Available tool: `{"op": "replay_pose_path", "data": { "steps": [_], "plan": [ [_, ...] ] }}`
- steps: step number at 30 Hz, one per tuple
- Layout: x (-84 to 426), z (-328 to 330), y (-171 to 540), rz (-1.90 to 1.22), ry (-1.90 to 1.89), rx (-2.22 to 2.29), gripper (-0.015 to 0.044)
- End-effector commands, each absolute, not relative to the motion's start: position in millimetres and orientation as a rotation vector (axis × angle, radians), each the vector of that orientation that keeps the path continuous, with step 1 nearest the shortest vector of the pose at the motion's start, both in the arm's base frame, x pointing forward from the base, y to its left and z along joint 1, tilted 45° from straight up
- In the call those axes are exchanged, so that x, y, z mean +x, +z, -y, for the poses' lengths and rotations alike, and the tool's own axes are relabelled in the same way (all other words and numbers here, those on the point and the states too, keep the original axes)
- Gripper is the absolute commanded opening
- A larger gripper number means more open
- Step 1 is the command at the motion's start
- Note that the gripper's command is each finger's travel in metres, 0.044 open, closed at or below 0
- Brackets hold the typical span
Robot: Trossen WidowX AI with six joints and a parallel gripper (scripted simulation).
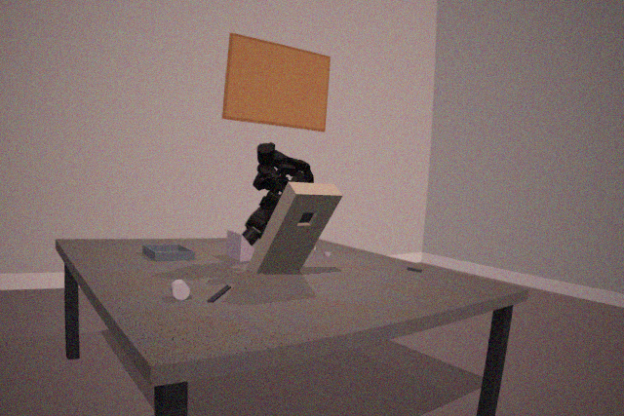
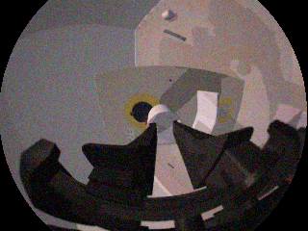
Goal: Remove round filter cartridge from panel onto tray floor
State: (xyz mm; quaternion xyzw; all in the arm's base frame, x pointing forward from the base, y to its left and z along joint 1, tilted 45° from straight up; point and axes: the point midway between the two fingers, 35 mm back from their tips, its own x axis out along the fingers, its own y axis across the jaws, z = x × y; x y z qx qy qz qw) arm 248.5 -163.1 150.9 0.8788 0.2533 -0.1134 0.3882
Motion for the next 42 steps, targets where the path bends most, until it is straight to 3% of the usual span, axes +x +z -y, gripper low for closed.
{"op": "replay_pose_path", "data": {
  "steps": [1,11,16,32,42],
  "plan": [
    [242,154,143,-0.638,-0.280,2.232,0.0000],
    [230,134,124,-0.638,-0.281,2.232,0.0000],
    [233,139,128,-0.645,-0.290,2.238,0.0111],
    [231,136,125,-0.638,-0.281,2.232,0.0111],
    [263,184,173,-0.638,-0.280,2.231,0.0111]
  ]
}}
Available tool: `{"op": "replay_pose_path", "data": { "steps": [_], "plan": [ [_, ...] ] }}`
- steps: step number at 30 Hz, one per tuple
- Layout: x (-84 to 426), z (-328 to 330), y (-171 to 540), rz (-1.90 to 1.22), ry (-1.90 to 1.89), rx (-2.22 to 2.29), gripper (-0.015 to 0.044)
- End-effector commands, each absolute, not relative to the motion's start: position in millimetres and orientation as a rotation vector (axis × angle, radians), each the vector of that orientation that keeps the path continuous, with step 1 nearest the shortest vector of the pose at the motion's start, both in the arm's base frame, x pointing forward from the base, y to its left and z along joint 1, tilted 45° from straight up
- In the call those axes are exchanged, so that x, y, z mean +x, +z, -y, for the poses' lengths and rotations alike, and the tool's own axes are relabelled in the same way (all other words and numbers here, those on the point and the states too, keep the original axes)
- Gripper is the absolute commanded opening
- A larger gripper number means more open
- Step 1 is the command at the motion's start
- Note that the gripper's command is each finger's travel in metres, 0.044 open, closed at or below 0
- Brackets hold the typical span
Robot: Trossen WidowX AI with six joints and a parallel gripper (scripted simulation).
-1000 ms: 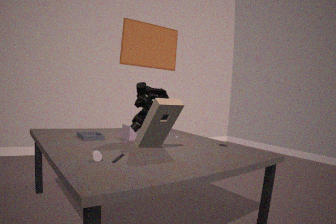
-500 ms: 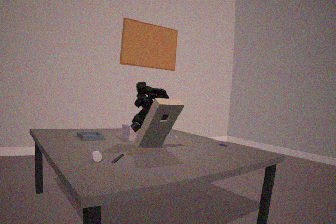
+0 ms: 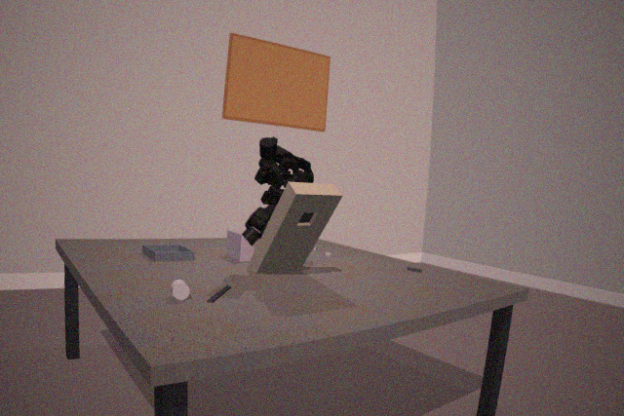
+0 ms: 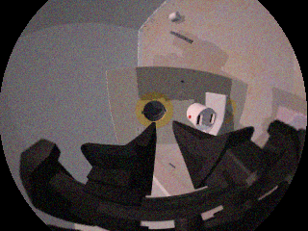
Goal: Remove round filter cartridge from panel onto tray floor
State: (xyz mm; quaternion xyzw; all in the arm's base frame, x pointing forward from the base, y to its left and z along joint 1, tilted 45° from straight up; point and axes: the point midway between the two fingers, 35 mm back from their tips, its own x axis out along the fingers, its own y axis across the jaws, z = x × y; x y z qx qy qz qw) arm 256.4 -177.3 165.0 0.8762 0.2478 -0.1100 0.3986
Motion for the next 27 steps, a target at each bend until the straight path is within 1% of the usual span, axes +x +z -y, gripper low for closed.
{"op": "replay_pose_path", "data": {
  "steps": [1,13,14,16,19,27],
  "plan": [
    [263,184,173,-0.638,-0.280,2.231,0.0111],
    [254,236,224,-0.627,-0.279,2.216,0.0426],
    [254,236,224,-0.627,-0.279,2.216,0.0440],
    [253,233,221,-0.643,-0.267,2.161,0.0387],
    [252,220,206,-0.713,-0.206,1.924,0.0309],
    [243,181,167,-0.882,0.059,1.253,0.0305]
  ]
}}
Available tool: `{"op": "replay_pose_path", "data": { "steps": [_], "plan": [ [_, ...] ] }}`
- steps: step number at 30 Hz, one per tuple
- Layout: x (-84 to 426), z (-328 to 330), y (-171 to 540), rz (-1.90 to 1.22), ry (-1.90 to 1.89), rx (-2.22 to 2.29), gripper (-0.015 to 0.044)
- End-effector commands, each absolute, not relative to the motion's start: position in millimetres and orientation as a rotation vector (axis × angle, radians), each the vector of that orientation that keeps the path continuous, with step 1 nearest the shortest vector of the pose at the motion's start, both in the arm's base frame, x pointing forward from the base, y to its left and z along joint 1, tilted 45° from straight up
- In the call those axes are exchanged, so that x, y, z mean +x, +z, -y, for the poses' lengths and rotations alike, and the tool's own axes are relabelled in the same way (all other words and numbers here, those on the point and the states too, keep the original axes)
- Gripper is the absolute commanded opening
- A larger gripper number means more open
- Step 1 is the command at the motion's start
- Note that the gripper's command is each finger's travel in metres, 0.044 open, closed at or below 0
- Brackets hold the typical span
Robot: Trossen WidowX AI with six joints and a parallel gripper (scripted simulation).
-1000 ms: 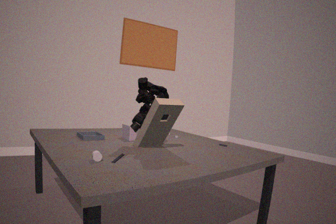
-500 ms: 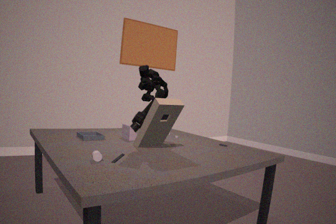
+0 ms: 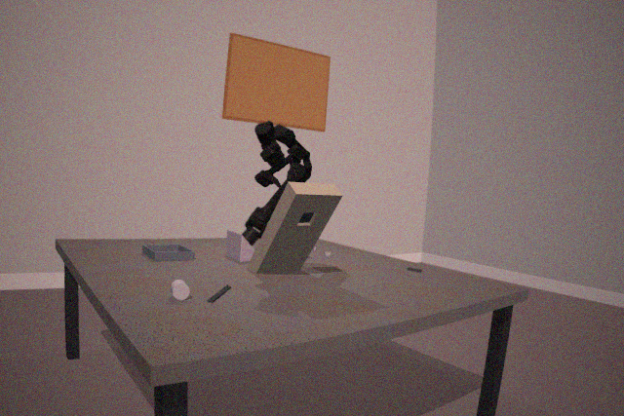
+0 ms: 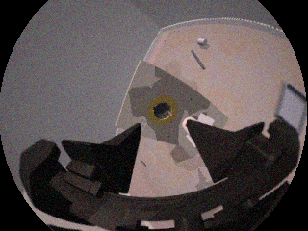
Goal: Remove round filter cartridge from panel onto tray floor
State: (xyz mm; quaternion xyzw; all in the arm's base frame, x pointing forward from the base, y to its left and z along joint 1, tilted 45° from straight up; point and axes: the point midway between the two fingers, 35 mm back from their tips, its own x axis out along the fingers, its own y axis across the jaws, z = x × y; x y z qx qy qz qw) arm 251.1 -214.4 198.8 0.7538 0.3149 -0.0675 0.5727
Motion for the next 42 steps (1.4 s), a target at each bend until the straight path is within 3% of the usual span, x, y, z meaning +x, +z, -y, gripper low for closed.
{"op": "replay_pose_path", "data": {
  "steps": [1,9,42],
  "plan": [
    [241,176,163,-0.897,0.101,1.170,0.0305],
    [229,148,141,-0.948,0.358,0.734,0.0305],
    [244,133,124,-0.949,0.362,0.722,0.0305]
  ]
}}
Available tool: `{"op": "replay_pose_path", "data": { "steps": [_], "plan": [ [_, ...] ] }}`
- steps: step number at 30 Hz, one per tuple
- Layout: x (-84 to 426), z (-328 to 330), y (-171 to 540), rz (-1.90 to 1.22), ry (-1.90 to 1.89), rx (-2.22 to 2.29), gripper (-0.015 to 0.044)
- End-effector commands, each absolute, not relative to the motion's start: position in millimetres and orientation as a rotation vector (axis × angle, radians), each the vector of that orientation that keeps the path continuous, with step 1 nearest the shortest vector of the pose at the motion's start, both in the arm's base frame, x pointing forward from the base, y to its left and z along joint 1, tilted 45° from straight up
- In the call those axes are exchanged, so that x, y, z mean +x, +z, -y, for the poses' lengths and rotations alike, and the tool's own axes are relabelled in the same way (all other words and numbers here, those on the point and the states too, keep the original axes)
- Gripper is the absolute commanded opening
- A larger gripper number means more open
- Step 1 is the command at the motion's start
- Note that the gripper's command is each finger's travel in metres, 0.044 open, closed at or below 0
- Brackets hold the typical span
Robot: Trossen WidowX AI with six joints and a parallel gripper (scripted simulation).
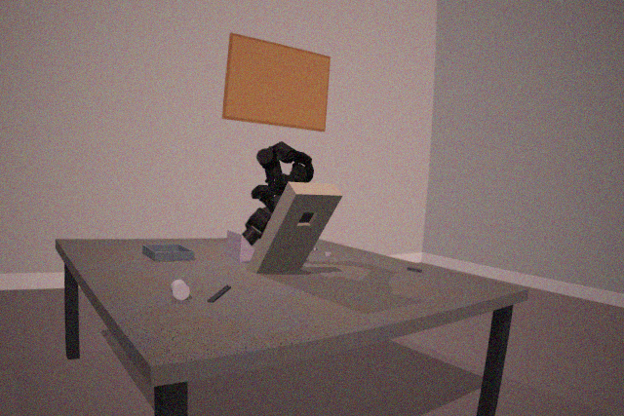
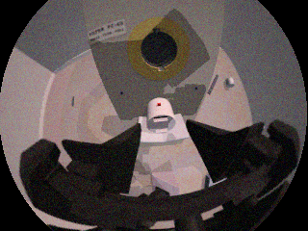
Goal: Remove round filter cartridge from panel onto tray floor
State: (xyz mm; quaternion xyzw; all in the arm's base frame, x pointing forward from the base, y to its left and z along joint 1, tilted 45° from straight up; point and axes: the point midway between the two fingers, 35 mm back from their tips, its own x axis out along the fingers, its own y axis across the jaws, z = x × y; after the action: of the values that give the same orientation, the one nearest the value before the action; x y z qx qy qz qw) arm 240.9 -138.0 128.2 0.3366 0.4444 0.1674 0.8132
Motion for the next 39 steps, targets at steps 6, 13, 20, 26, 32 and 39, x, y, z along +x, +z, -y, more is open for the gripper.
{"op": "replay_pose_path", "data": {
  "steps": [6,13,20,26,32,39],
  "plan": [
    [250,127,119,-0.948,0.362,0.722,0.0305],
    [256,120,113,-0.946,0.364,0.723,0.0305],
    [255,122,113,-0.946,0.361,0.719,0.0246],
    [255,122,113,-0.946,0.361,0.719,0.0206],
    [255,122,113,-0.946,0.361,0.719,0.0126],
    [264,131,123,-0.946,0.361,0.719,0.0000]
  ]
}}
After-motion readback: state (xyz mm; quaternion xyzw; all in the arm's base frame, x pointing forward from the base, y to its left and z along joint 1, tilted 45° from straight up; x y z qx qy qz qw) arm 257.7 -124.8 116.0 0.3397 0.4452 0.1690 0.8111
